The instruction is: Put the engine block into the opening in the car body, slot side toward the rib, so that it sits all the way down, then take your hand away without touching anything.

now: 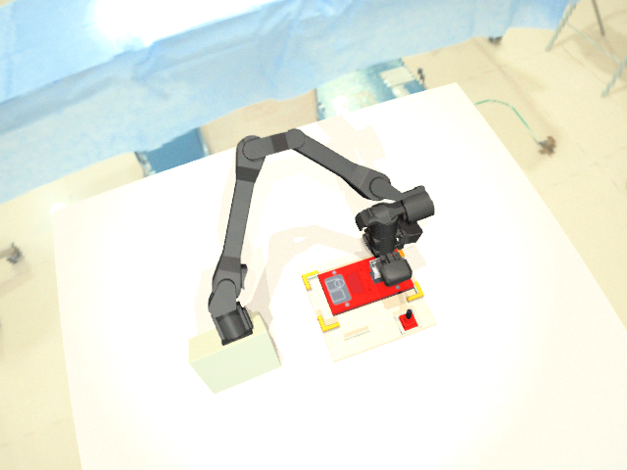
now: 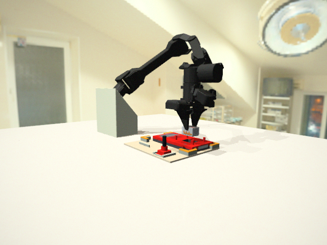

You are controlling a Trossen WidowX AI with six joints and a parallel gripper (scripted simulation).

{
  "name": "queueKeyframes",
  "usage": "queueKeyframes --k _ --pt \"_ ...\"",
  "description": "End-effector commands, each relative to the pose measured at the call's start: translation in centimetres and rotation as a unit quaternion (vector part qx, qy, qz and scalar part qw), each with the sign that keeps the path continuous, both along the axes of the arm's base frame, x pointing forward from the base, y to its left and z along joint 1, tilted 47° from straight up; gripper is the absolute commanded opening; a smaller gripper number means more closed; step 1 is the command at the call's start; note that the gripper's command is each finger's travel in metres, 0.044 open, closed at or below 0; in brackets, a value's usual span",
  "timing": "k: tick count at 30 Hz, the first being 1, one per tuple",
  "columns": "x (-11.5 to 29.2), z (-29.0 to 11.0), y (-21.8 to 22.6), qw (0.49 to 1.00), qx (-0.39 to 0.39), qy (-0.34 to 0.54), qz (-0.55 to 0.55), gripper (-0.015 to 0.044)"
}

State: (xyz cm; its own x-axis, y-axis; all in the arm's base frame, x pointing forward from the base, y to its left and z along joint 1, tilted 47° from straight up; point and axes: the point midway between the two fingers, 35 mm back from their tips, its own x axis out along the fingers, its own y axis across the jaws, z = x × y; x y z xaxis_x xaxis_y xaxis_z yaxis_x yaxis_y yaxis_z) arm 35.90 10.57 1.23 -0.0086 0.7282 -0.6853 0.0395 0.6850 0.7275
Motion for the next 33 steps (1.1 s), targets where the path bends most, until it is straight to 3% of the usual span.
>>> queueKeyframes --k 1,33 --pt "0.00 0.10 0.05 1.000 0.002 0.006 -0.007 0.0160" --pt "-0.03 -0.32 0.49 1.000 0.002 0.009 -0.009 0.0160"
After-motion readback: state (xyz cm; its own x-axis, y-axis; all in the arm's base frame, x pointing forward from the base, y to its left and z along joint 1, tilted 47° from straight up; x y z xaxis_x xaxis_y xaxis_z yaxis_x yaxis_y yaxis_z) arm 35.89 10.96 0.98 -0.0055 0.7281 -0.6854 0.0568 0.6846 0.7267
